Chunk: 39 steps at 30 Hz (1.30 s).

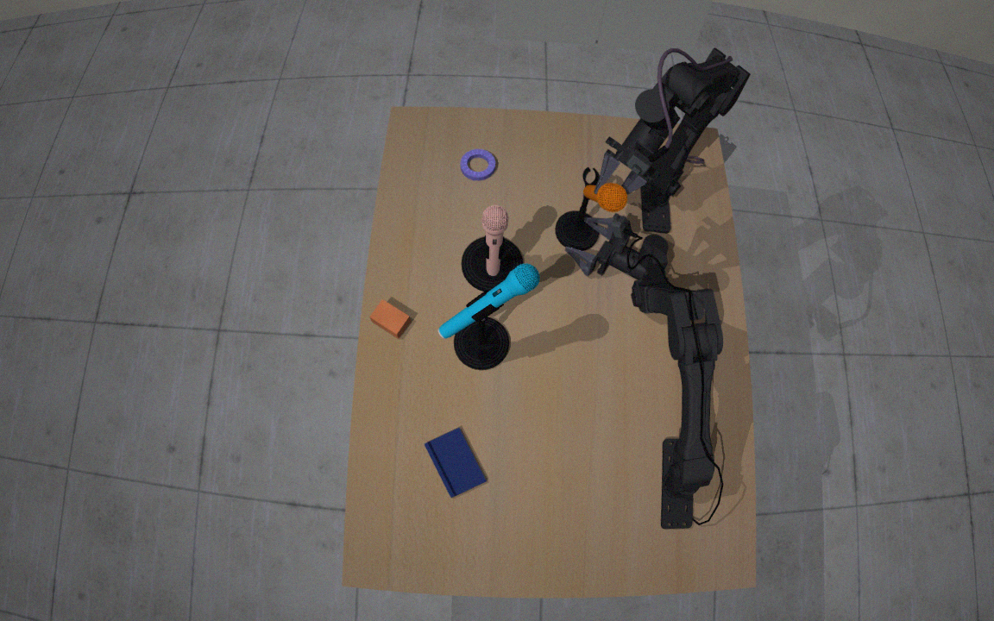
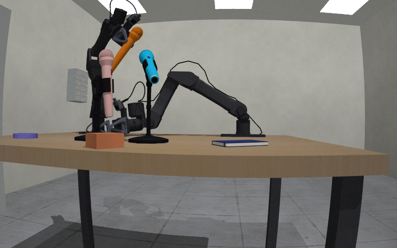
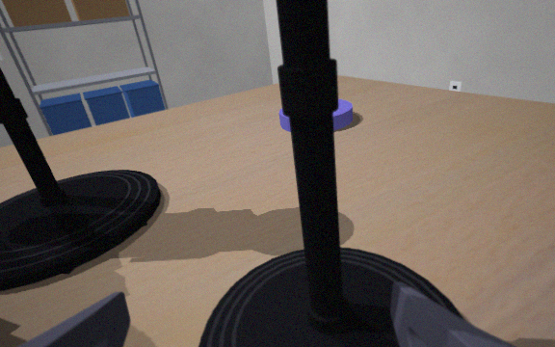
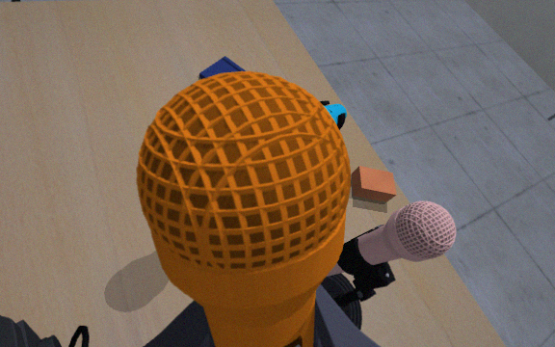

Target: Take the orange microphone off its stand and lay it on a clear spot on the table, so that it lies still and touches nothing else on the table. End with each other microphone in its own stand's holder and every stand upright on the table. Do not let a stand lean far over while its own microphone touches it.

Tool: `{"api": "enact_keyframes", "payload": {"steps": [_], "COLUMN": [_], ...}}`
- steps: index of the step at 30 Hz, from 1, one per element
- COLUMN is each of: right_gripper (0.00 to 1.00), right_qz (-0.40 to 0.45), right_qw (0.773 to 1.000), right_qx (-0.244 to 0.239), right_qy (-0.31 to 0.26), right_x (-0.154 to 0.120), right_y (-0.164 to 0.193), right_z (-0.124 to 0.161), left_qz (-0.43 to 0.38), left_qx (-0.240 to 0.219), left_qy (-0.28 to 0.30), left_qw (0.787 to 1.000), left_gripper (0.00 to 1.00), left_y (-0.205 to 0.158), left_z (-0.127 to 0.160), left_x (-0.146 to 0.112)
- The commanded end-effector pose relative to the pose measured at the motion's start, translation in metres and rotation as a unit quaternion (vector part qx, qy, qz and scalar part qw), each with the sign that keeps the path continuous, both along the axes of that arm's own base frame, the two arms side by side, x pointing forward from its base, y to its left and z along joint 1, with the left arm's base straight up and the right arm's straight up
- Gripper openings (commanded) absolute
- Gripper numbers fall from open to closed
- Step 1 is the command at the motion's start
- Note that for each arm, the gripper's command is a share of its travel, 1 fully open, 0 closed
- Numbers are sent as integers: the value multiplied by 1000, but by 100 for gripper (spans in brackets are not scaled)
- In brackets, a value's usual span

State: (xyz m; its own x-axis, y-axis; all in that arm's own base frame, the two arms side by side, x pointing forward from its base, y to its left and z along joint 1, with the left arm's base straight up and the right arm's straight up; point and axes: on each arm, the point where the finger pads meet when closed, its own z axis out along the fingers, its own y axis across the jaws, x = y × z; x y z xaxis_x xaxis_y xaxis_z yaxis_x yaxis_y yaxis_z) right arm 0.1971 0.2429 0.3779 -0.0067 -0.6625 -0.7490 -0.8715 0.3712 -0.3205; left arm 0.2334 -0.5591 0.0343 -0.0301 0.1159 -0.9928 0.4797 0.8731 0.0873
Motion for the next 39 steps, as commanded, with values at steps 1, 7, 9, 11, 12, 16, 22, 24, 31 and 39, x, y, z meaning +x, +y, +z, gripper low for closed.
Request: {"api": "enact_keyframes", "payload": {"steps": [1,7,9,11,12,16,22,24,31,39], "right_gripper": [0,0,0,0,0,0,0,0,0,0], "right_qz": [3,3,3,3,3,3,3,3,3,3], "right_qw": [998,998,998,998,998,998,998,998,998,998], "right_qx": [53,53,53,53,53,53,53,53,53,53], "right_qy": [-37,-37,-37,-37,-37,-37,-37,-37,-37,-37], "right_x": [0,0,0,0,0,0,0,0,0,0], "right_y": [4,4,4,4,4,4,4,4,4,4], "right_z": [38,38,38,38,38,38,38,38,38,38], "left_qz": [-9,-9,-9,-9,-5,-2,-2,-3,-5,-5], "left_qx": [166,161,160,159,35,49,47,23,19,8], "left_qy": [26,24,24,24,2,3,2,-1,-1,2], "left_qw": [986,987,987,987,999,999,999,1000,1000,1000], "left_gripper": [100,98,98,98,98,98,98,98,98,98], "left_y": [3,3,3,2,-7,3,10,7,12,17], "left_z": [-92,-93,-93,-94,-35,-43,-32,-5,1,8], "left_x": [-5,-5,-5,-5,-7,-11,-18,-21,-33,-42]}}
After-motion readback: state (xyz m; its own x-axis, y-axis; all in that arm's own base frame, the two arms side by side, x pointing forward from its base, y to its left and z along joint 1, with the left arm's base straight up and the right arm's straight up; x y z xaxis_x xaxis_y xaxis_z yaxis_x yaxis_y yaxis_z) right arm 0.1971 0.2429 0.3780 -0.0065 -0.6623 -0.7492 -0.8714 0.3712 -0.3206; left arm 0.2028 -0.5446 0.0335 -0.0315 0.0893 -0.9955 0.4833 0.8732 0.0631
